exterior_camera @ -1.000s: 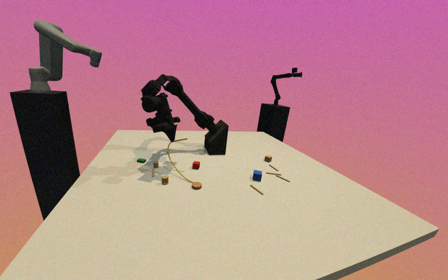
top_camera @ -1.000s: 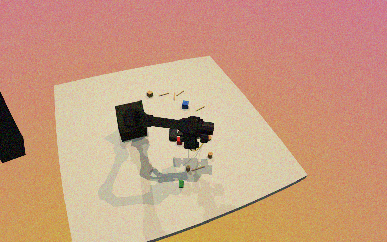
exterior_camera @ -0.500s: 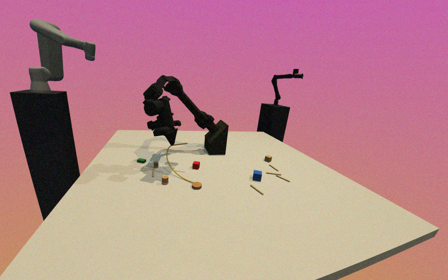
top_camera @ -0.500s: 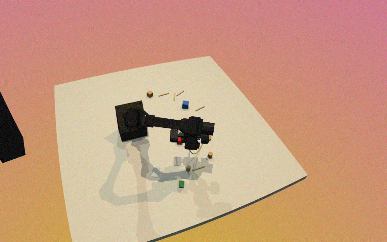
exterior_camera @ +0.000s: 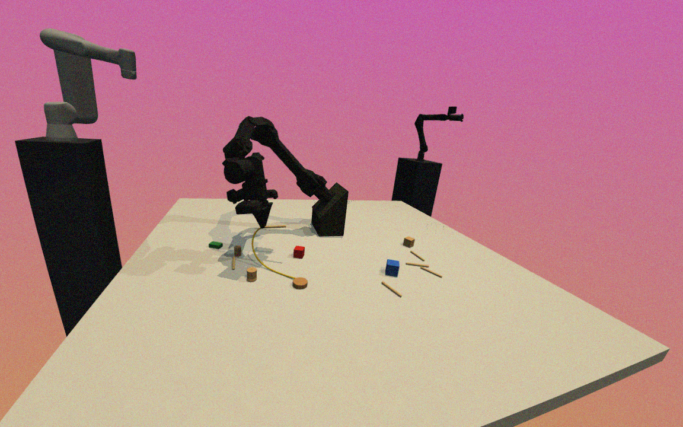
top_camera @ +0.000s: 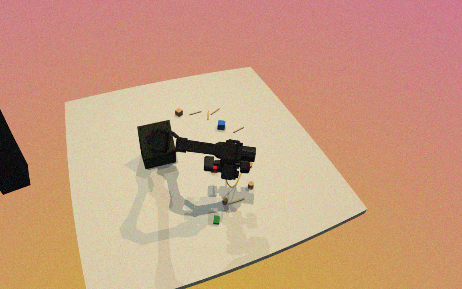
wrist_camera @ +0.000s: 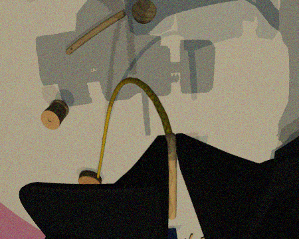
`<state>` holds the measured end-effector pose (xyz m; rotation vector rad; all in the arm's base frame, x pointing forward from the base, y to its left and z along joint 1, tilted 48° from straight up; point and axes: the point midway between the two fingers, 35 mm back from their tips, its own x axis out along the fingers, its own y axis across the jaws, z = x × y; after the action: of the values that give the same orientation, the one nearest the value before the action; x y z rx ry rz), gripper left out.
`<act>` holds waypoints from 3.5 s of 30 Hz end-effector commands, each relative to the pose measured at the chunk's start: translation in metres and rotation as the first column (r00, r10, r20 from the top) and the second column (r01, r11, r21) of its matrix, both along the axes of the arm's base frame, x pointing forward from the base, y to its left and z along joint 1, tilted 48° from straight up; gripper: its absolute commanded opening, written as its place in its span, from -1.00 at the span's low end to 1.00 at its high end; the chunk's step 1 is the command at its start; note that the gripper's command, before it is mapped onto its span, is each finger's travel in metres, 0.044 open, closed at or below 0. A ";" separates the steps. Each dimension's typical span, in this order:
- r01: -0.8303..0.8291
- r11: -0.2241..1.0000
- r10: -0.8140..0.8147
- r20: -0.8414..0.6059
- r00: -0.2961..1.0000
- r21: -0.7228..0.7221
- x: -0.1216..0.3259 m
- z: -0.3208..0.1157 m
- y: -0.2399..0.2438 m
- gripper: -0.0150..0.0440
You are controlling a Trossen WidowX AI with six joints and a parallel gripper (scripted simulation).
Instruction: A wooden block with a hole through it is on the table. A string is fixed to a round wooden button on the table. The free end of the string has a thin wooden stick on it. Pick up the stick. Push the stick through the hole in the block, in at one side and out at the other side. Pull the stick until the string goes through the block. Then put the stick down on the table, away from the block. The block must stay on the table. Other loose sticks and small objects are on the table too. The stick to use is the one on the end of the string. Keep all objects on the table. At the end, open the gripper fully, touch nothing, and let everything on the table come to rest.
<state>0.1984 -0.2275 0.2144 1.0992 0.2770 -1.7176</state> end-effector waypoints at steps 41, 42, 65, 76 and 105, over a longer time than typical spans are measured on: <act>0.059 0.986 -0.071 -0.072 0.995 -0.155 -0.004 -0.032 -0.032 -0.49; 0.060 0.986 -0.071 -0.072 0.995 -0.155 -0.005 -0.031 -0.033 -0.49; 0.062 0.986 -0.073 -0.068 0.995 -0.155 -0.019 -0.011 -0.048 -0.49; 0.061 0.986 -0.073 -0.069 0.995 -0.157 -0.026 -0.001 -0.055 -0.49; 0.061 0.984 -0.075 -0.073 0.995 -0.167 -0.044 0.011 -0.066 -0.49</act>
<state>0.1562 -0.2934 0.2294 0.9332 0.1371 -1.8145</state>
